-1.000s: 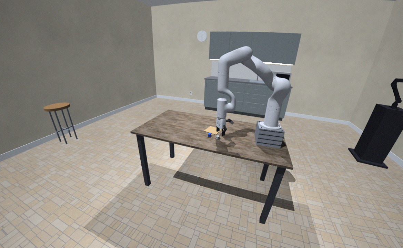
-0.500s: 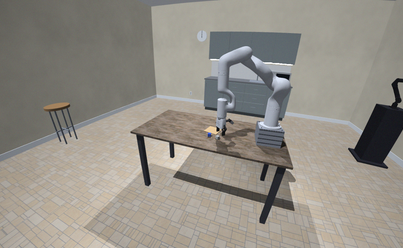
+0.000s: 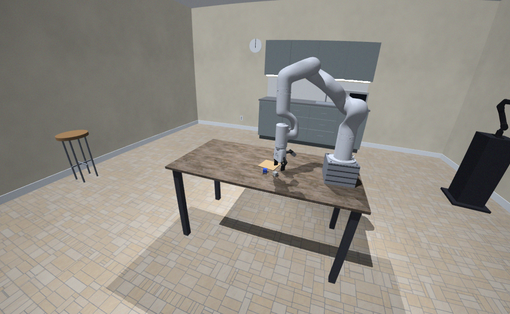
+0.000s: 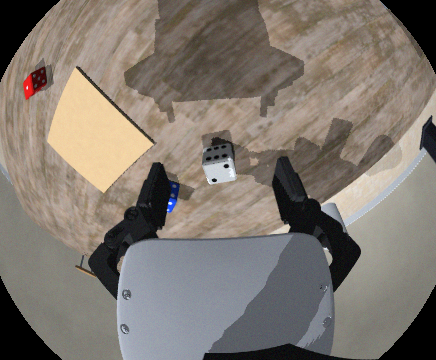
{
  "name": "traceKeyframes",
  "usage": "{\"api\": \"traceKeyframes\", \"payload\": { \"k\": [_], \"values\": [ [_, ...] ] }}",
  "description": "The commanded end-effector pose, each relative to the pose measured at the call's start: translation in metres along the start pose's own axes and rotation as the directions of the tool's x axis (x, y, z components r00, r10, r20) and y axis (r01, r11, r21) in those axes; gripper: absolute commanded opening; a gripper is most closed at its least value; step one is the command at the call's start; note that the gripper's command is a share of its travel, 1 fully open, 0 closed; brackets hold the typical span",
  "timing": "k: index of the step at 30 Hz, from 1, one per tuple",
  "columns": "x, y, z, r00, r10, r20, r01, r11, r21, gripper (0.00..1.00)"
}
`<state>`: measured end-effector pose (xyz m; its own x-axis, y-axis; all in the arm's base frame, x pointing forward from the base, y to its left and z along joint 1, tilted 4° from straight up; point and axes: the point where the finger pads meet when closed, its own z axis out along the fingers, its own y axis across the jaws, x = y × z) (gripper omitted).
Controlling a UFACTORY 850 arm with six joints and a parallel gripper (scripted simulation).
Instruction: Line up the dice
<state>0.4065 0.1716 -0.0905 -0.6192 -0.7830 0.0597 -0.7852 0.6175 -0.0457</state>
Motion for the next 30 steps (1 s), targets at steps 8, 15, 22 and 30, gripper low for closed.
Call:
{"api": "traceKeyframes", "payload": {
  "k": [8,15,22,30],
  "values": [
    [0.0,0.0,-0.016,1.0,0.0,0.017,-0.001,1.0,0.006,1.0],
    [0.0,0.0,-0.026,1.0,0.0,0.017,-0.001,1.0,0.006,1.0],
    [0.0,0.0,-0.037,1.0,0.0,0.017,-0.001,1.0,0.006,1.0],
    [0.001,0.0,-0.052,1.0,0.0,0.017,-0.001,1.0,0.006,1.0]
  ]
}}
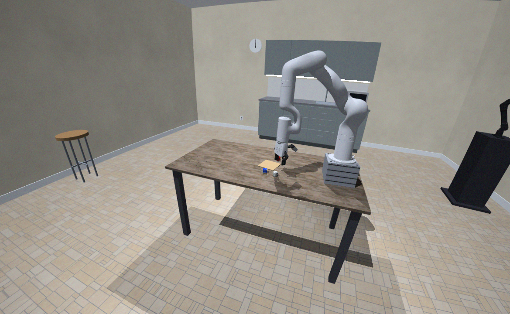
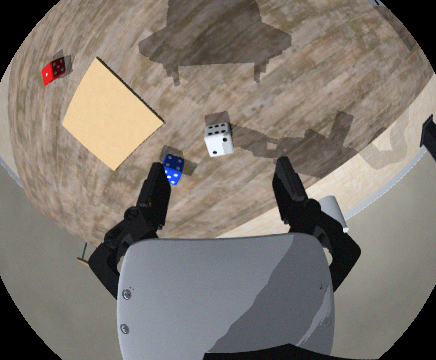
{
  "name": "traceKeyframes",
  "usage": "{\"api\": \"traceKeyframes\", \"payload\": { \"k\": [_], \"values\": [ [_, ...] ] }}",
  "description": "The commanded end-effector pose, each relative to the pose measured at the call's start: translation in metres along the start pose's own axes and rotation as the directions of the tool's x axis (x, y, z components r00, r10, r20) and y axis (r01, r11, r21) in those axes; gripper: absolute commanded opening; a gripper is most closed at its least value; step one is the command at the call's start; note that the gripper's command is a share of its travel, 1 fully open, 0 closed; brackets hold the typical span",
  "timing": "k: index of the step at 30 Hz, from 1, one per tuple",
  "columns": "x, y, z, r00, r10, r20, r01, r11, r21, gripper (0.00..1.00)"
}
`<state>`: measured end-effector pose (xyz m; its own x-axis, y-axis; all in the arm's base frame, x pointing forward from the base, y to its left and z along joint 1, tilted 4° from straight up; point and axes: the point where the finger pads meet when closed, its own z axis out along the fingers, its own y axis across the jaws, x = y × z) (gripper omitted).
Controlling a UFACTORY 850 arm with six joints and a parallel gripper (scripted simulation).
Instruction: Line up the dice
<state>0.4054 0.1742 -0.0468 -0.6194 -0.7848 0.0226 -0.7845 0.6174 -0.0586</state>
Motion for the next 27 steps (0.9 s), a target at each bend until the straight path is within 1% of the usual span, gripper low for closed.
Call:
{"api": "traceKeyframes", "payload": {
  "k": [1,3,18,27],
  "values": [
    [-0.001,-0.001,-0.01,1.0,0.0,-0.02,0.0,1.0,-0.007,1.0],
    [-0.001,-0.001,-0.01,1.0,0.0,-0.02,0.0,1.0,-0.007,1.0],
    [-0.002,-0.001,-0.039,1.0,0.0,-0.02,0.0,1.0,-0.007,1.0],
    [-0.002,-0.001,-0.045,1.0,0.0,-0.02,0.0,1.0,-0.007,1.0]
  ]
}}
